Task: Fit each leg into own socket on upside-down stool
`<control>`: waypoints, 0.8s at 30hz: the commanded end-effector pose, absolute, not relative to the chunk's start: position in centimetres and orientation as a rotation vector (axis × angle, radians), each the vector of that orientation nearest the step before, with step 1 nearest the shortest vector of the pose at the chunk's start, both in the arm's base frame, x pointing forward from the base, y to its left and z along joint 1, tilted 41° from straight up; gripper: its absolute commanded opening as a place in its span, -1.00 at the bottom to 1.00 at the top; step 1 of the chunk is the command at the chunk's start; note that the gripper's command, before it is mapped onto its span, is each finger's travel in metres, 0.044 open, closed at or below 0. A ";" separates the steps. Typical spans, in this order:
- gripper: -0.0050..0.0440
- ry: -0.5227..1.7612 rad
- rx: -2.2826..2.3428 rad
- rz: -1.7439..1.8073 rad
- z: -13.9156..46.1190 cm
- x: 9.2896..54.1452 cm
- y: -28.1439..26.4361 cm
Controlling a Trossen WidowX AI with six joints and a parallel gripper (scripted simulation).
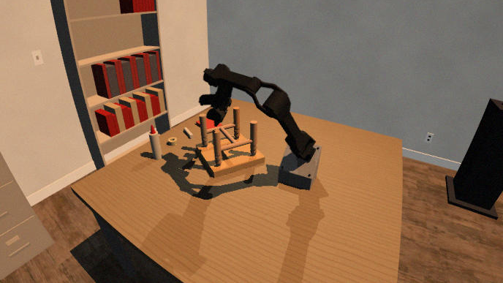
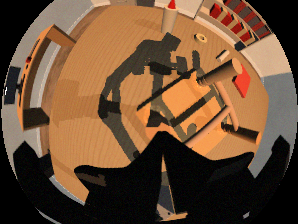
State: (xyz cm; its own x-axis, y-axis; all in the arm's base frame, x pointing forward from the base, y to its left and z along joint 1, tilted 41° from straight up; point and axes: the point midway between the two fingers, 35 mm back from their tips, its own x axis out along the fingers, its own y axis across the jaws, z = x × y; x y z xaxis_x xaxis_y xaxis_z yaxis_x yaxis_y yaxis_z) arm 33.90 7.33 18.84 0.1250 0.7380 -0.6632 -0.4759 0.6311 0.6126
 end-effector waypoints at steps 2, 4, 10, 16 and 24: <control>-0.80 1.129 0.275 0.902 19.5 34.2 6.9; -0.80 1.139 0.281 0.895 19.0 34.1 6.9; -0.80 1.222 0.381 0.754 15.8 37.7 2.5; -0.80 1.282 0.465 0.642 12.8 39.9 -1.5; -0.80 1.356 0.579 0.495 8.1 41.7 -6.9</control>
State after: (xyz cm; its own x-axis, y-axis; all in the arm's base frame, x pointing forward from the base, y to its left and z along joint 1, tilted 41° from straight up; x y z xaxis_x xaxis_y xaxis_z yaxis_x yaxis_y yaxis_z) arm 41.01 -4.50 10.26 0.1543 0.6518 -0.7425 -0.0791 0.7573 0.6483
